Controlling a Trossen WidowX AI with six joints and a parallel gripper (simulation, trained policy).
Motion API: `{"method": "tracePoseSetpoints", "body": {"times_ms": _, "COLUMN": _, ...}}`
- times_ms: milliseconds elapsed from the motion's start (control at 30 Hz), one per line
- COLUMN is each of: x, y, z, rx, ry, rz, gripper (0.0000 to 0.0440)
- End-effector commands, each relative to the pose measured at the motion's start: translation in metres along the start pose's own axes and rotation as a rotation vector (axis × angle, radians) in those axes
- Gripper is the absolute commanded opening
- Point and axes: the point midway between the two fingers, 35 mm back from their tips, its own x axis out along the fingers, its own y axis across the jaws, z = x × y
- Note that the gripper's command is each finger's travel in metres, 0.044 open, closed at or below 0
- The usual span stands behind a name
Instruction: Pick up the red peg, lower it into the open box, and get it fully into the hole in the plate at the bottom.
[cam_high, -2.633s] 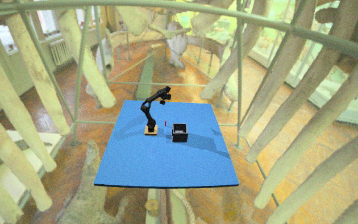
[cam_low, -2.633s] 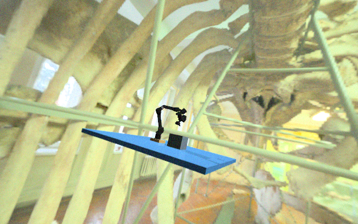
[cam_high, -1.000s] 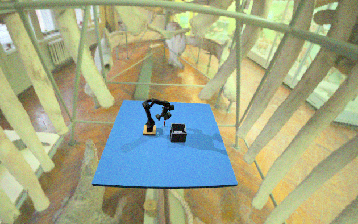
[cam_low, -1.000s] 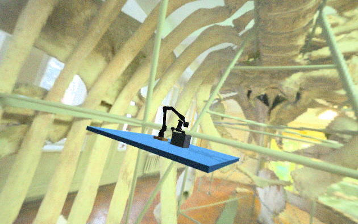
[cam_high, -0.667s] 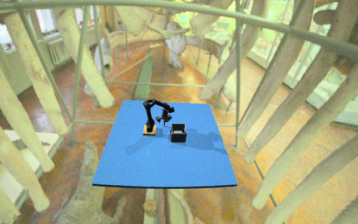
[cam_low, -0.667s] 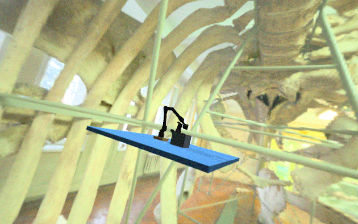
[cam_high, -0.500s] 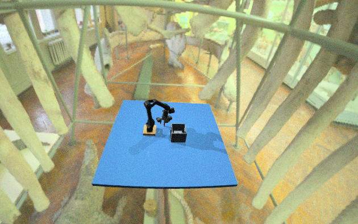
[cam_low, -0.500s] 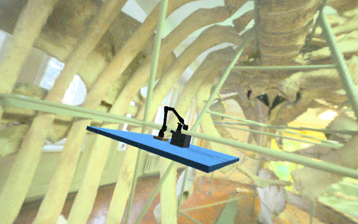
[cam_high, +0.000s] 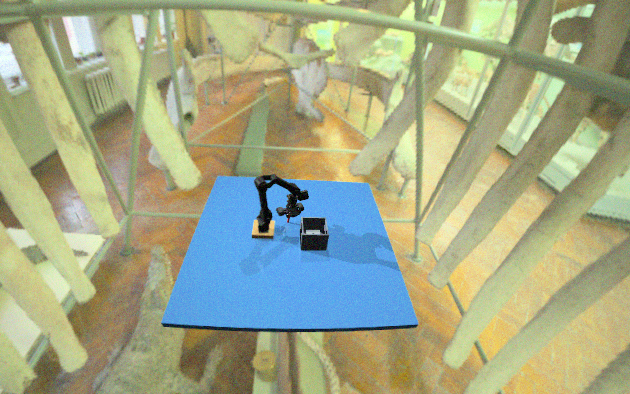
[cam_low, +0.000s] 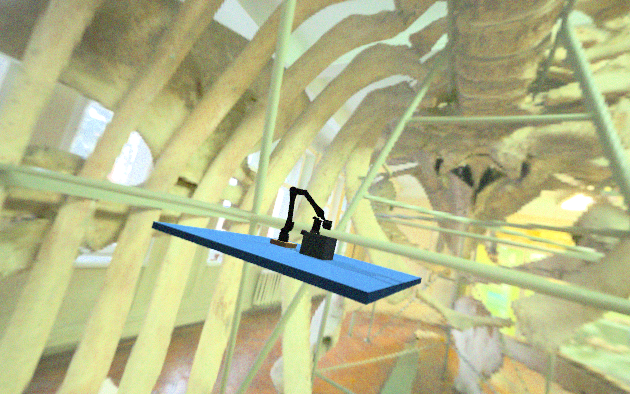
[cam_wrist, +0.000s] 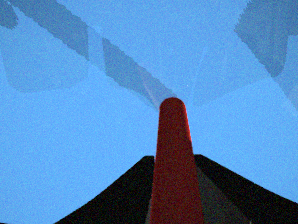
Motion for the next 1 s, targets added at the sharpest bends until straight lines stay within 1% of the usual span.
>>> {"method": "tracePoseSetpoints", "body": {"times_ms": 0, "x": -0.012, "y": 0.007, "z": -0.002, "rx": 0.0, "ry": 0.021, "rz": 0.052, "gripper": 0.0}}
{"method": "tracePoseSetpoints", "body": {"times_ms": 233, "x": -0.036, "y": 0.012, "z": -0.004, "rx": 0.002, "ry": 0.051, "rz": 0.136, "gripper": 0.0}}
{"method": "tracePoseSetpoints", "body": {"times_ms": 500, "x": -0.071, "y": 0.018, "z": -0.001, "rx": -0.013, "ry": 0.058, "rz": 0.231, "gripper": 0.0}}
{"method": "tracePoseSetpoints", "body": {"times_ms": 967, "x": -0.142, "y": 0.02, "z": 0.028, "rx": -0.027, "ry": -0.036, "rz": 0.377, "gripper": 0.0}}
